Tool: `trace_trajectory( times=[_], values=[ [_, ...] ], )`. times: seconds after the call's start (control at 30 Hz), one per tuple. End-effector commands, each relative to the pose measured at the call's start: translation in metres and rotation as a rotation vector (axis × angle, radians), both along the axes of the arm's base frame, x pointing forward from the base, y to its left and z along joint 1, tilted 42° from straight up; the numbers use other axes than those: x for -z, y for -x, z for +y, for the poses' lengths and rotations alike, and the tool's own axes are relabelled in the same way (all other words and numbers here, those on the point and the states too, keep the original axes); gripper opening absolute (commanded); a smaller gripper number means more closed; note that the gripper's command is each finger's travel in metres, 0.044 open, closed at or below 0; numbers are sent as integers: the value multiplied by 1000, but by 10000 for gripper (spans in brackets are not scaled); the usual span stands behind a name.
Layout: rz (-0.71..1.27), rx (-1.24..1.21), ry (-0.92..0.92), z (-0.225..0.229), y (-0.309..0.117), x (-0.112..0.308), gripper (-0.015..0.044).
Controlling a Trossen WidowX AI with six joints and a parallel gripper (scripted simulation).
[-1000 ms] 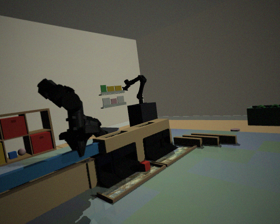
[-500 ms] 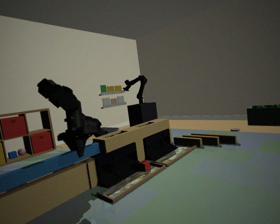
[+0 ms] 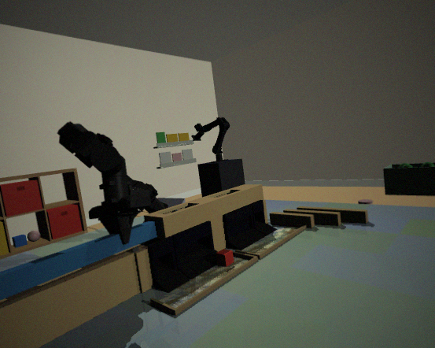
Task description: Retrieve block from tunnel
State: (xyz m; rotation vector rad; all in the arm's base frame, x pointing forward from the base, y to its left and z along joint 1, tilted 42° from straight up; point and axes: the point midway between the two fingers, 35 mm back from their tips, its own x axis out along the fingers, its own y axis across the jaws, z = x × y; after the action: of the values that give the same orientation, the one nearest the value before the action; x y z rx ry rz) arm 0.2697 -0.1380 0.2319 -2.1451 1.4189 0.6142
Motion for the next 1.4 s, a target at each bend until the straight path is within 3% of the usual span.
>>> trace_trajectory(
  times=[0.0,0.17,0.43,0.73,1.37],
  values=[
    [-34,51,26,-15,-1,-9,0],
    [-34,51,26,-15,-1,-9,0],
    [-2,3,0,1,0,-1,210],
    [-28,48,19,25,5,-25,440],
    [-31,52,20,20,4,-7,440]
  ],
)
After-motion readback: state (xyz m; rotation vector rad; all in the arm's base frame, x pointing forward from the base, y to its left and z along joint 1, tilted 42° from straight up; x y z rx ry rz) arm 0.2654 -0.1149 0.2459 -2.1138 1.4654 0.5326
